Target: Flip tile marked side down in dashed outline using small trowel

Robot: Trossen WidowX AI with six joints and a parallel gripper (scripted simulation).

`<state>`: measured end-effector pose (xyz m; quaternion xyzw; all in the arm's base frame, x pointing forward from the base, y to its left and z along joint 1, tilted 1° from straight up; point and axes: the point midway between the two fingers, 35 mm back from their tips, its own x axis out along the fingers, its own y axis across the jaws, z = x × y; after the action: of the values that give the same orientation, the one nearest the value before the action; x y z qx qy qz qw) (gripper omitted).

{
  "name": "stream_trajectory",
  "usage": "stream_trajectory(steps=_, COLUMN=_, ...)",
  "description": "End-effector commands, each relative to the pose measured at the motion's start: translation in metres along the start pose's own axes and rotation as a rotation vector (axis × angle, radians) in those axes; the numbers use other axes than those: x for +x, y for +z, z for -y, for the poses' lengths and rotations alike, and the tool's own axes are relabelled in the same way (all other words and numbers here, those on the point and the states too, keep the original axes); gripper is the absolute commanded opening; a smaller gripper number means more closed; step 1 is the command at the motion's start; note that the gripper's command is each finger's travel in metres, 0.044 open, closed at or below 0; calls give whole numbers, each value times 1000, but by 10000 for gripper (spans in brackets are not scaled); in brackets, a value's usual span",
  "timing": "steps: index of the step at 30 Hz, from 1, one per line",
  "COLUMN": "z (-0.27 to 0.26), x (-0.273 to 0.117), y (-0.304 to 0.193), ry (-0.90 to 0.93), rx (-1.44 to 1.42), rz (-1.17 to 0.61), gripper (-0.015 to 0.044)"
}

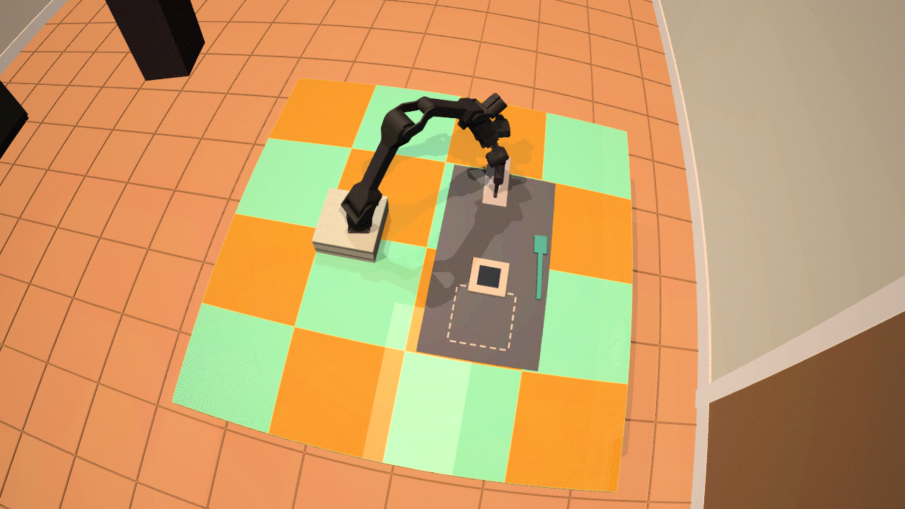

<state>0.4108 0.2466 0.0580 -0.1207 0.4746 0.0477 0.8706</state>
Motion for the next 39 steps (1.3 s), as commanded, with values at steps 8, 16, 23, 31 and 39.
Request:
stream_trajectory(steps=8, z=5, x=2, y=-12, ry=-59, rx=-360, rz=76, gripper=300)
stream_trajectory(steps=16, z=10, x=1, y=-21, ry=-121, rx=-622, rz=115, gripper=300)
stream_trajectory(steps=23, z=15, x=0, y=-30, ry=-186, rx=-847, rz=137, gripper=300)
stream_trajectory(steps=31, z=23, x=-3, y=-42, ry=-270, rx=-1100, rz=145, gripper=300)
stream_trajectory(steps=39, z=25, x=-5, y=-46, ry=-297, rx=-1176, rz=143, gripper=300)
